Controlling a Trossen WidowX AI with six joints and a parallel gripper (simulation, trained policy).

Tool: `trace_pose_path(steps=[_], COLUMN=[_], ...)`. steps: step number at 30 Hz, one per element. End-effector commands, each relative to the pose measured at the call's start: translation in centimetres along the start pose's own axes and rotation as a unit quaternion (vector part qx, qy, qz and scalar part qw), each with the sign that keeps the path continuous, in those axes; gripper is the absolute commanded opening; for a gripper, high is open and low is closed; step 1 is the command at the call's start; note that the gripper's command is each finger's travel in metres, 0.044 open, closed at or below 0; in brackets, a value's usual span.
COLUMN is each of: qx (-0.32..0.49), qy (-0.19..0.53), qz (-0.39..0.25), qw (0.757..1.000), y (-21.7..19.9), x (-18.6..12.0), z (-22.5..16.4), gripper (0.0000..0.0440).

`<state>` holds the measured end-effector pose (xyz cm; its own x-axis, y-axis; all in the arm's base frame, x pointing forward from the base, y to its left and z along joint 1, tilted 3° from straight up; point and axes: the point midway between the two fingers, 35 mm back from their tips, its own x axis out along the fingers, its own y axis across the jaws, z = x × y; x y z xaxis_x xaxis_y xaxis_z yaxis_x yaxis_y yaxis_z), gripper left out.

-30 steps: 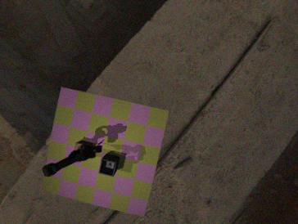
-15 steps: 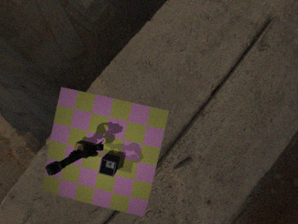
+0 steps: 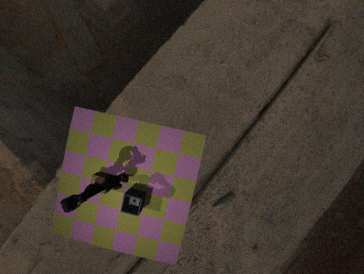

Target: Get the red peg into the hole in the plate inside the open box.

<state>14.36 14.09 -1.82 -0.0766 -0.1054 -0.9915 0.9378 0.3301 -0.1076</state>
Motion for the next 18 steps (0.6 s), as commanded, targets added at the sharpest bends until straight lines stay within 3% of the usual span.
trace_pose_path(steps=[1, 11, 18], qx=[0.0, -0.022, -0.019], qy=[-0.004, 0.006, 0.019], qz=[-0.002, 0.015, 0.036], qw=[1.0, 1.0, 0.999], y=[0.1, 1.5, 2.6], x=[1.0, 2.3, 1.3], z=[-0.1, -1.4, -2.1], gripper=[0.0272, 0.0031, 0.0007])
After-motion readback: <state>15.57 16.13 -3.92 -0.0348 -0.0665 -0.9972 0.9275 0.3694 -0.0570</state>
